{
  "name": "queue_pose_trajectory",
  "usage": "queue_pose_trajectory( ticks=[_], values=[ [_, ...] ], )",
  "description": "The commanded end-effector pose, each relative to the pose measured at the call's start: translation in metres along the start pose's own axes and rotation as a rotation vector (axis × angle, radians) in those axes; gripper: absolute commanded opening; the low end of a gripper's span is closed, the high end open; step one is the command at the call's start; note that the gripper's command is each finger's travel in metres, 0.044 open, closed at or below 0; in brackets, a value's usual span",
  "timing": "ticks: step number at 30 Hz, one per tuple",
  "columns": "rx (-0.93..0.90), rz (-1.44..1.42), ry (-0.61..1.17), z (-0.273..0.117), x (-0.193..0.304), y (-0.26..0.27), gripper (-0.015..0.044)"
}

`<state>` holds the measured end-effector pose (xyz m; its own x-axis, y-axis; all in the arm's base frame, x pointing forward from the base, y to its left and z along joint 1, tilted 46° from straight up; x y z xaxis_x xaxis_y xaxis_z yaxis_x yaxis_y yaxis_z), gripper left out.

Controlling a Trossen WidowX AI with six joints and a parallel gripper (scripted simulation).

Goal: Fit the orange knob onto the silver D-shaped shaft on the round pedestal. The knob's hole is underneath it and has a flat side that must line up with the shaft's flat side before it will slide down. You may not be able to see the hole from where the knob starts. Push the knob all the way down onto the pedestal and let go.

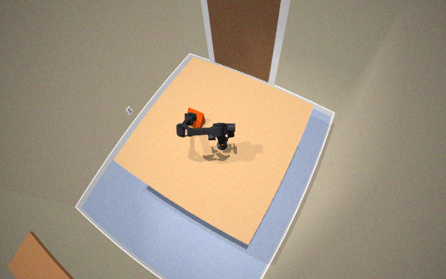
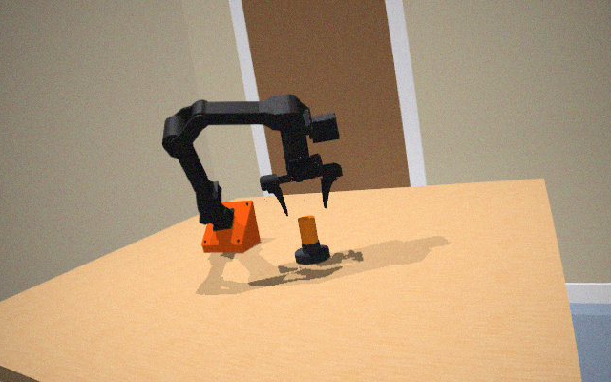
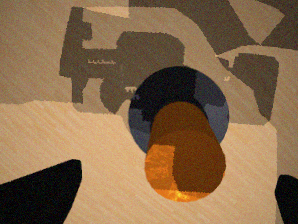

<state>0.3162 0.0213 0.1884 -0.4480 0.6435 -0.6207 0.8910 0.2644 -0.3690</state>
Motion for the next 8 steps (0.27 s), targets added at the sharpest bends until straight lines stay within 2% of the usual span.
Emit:
queue_pose_trajectory(
  ticks=[1, 8],
  values=[
    [-0.001, 0.002, 0.001, -0.0325, 0.0019, -0.0031, 0.0440],
    [-0.001, 0.002, 0.001, -0.0325, 0.0000, 0.0008, 0.0440]
  ],
)
Point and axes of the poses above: the point midway between the two fingers, 35 mm back from their tips, its own z axis out along the fingers, its own y axis across the jaws, x = y × z, the point moved 10 cm from there along -z, back along the fingers, and after that the axes turned 2 degrees about z, right-handed, at the moved point
